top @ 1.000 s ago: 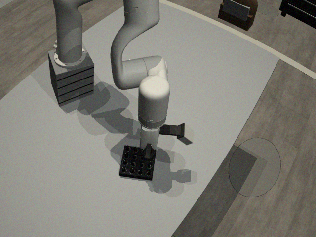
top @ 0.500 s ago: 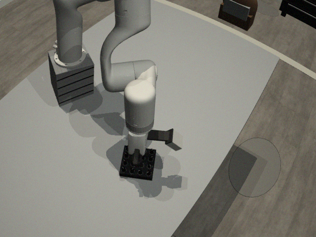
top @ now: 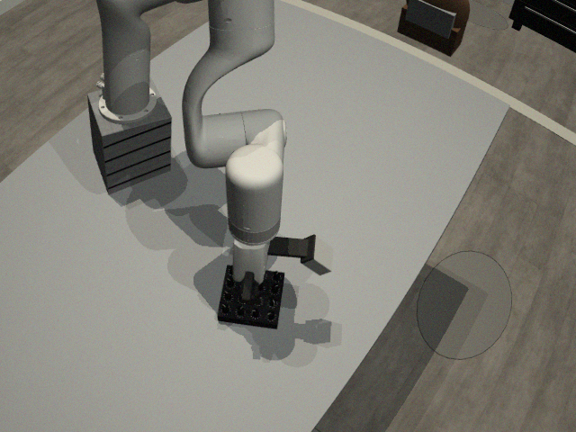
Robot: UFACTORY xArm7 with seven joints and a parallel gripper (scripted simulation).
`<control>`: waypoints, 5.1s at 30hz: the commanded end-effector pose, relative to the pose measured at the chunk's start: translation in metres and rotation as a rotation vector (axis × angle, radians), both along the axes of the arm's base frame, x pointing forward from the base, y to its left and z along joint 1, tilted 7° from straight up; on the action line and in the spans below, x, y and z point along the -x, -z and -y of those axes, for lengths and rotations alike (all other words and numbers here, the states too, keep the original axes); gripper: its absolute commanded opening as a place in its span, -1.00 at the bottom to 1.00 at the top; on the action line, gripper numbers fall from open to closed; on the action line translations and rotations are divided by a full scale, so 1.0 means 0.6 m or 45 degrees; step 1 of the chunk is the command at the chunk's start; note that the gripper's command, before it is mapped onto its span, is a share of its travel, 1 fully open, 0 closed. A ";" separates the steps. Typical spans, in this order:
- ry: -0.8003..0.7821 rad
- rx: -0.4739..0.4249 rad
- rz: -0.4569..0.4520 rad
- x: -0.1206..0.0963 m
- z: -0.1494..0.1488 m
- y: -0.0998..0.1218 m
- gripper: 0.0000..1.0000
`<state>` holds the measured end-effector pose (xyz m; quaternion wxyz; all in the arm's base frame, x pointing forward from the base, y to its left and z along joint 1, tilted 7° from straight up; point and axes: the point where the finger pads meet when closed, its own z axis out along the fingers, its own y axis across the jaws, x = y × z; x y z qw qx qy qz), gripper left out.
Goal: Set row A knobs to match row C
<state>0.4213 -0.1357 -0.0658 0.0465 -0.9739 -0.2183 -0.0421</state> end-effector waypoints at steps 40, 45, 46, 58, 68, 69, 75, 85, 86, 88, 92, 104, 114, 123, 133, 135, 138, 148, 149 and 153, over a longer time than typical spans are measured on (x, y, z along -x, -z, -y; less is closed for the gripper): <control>0.001 0.002 0.005 -0.002 0.002 -0.002 1.00; 0.001 0.002 0.005 -0.002 0.002 -0.002 1.00; 0.001 0.002 0.005 -0.002 0.002 -0.002 1.00; 0.001 0.002 0.005 -0.002 0.002 -0.002 1.00; 0.001 0.002 0.005 -0.002 0.002 -0.002 1.00; 0.001 0.002 0.005 -0.002 0.002 -0.002 1.00; 0.001 0.002 0.005 -0.002 0.002 -0.002 1.00; 0.001 0.002 0.005 -0.001 0.002 -0.002 1.00; 0.001 0.002 0.005 -0.001 0.002 -0.002 1.00; 0.001 0.002 0.005 -0.001 0.002 -0.002 1.00; 0.001 0.002 0.004 0.004 0.004 -0.001 1.00; 0.001 0.002 0.004 0.033 0.018 0.002 1.00; 0.001 0.002 0.004 0.061 0.031 0.005 1.00; 0.001 0.002 0.004 0.074 0.037 0.007 1.00; 0.001 0.002 0.004 0.078 0.039 0.007 1.00; 0.001 0.002 0.004 0.078 0.039 0.007 1.00; 0.001 0.002 0.004 0.078 0.039 0.007 1.00; 0.001 0.002 0.004 0.078 0.039 0.007 1.00; 0.001 0.002 0.004 0.078 0.039 0.007 1.00; 0.001 0.002 0.004 0.078 0.039 0.007 1.00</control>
